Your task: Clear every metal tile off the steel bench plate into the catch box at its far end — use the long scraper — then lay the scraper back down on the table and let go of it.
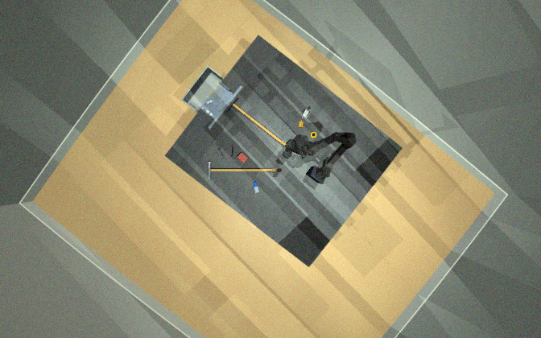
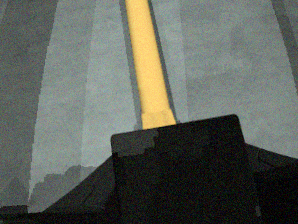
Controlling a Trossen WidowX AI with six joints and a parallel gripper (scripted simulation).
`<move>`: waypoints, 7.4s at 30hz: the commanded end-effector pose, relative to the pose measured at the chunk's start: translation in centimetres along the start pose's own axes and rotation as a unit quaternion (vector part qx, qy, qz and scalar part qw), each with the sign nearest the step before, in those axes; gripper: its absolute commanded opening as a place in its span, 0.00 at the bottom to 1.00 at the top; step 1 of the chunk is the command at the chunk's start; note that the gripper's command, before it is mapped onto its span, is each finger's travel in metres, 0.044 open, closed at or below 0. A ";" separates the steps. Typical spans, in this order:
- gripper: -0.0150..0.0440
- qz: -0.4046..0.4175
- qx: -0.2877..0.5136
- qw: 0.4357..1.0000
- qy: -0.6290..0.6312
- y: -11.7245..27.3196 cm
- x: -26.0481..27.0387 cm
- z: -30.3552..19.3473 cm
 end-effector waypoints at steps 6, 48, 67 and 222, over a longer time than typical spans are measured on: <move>0.25 0.000 0.000 1.000 -0.001 0.0 0.0 0.0; 0.25 0.005 0.006 1.000 -0.003 0.4 4.5 -1.1; 0.25 0.005 0.005 1.000 -0.003 0.7 6.9 -2.0; 0.25 0.006 0.002 1.000 -0.001 -9.0 13.2 10.0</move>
Point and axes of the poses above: the point midway between the two fingers, 35 mm back from their tips, its own y axis back along the fingers, its own x axis across the jaws, z = x × y, the point moved 4 cm from there along y, back along the fingers, and after that the axes turned 14 degrees about -y, right-handed, at the moved point
